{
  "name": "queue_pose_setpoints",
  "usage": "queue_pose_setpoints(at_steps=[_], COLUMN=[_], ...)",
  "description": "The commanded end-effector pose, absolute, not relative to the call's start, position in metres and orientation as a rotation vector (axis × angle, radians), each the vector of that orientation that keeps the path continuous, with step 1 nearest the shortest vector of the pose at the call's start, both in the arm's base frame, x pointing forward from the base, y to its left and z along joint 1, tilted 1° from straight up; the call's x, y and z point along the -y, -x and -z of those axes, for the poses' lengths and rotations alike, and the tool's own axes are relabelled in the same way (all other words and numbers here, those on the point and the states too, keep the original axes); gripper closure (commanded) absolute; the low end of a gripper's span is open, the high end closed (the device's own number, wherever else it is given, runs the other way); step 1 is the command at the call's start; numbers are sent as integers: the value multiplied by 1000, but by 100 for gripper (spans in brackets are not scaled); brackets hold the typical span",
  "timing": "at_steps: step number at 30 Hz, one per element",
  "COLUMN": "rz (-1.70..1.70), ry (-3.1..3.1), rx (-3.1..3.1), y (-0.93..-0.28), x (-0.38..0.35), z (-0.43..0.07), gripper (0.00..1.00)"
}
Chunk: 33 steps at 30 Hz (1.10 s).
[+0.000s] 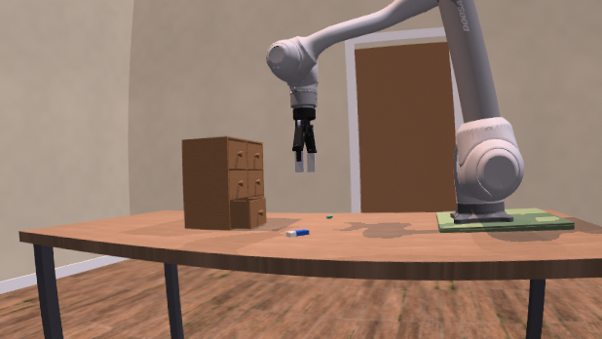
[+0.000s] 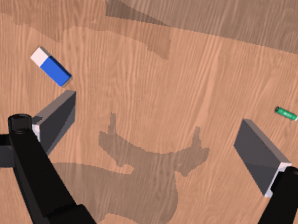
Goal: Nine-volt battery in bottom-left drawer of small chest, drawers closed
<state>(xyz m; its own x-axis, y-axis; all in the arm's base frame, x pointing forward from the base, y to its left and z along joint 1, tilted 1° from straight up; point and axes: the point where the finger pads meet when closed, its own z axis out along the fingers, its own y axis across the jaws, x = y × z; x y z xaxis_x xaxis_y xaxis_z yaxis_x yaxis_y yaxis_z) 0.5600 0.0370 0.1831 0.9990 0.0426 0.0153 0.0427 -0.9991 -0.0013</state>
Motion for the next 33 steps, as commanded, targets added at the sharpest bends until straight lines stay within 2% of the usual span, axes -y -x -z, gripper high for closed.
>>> queue_pose_setpoints(at_steps=[1, 6, 9, 11, 15, 33], rz=[24, 24, 24, 24, 24, 92], ry=[3139, 3139, 3139, 3139, 3139, 3137], rx=[67, 67, 67, 67, 67, 67], y=[-560, -553, -502, -502, -463, -466], x=[-37, -40, -55, -55, -64, -64], z=[-183, -189, -227, -227, -252, -249], gripper=[0, 0, 0, 0, 0, 0])
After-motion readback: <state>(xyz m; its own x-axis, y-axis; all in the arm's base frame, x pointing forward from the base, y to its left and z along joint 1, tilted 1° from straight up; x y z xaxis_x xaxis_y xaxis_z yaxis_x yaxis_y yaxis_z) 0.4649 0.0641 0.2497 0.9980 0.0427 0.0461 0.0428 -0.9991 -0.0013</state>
